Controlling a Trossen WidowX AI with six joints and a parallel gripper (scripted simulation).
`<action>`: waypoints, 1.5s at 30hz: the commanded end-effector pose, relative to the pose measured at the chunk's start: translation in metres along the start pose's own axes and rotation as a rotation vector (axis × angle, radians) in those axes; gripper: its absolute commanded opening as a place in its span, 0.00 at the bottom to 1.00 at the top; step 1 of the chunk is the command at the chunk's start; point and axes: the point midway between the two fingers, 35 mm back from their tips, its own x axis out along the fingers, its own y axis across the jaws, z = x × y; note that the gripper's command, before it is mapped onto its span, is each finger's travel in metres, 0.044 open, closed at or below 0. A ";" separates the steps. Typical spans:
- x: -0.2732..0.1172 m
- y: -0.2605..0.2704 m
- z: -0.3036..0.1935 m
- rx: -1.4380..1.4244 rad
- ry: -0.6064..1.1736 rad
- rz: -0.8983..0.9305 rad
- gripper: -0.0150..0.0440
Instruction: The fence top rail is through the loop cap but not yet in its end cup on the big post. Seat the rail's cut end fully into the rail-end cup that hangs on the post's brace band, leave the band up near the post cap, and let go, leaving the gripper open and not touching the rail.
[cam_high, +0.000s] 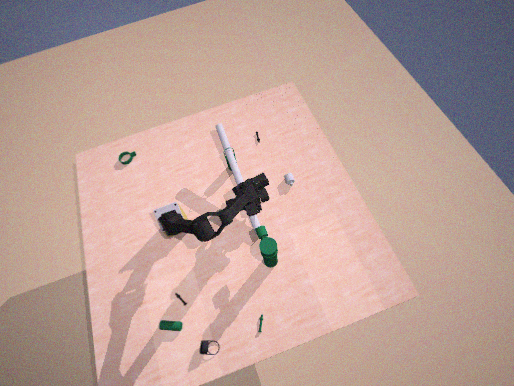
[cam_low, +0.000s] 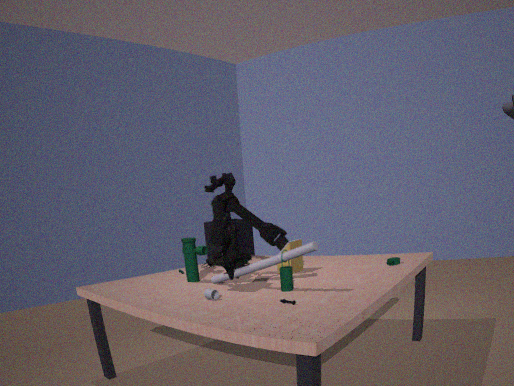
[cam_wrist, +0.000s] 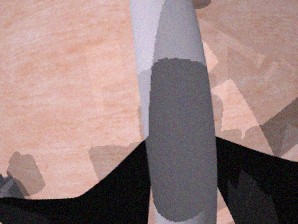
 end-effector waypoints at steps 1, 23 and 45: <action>0.000 -0.001 0.000 -0.008 -0.004 -0.005 0.36; -0.065 0.001 0.004 -0.006 -0.224 -0.031 0.25; -0.090 0.003 0.005 -0.008 -0.300 -0.010 0.25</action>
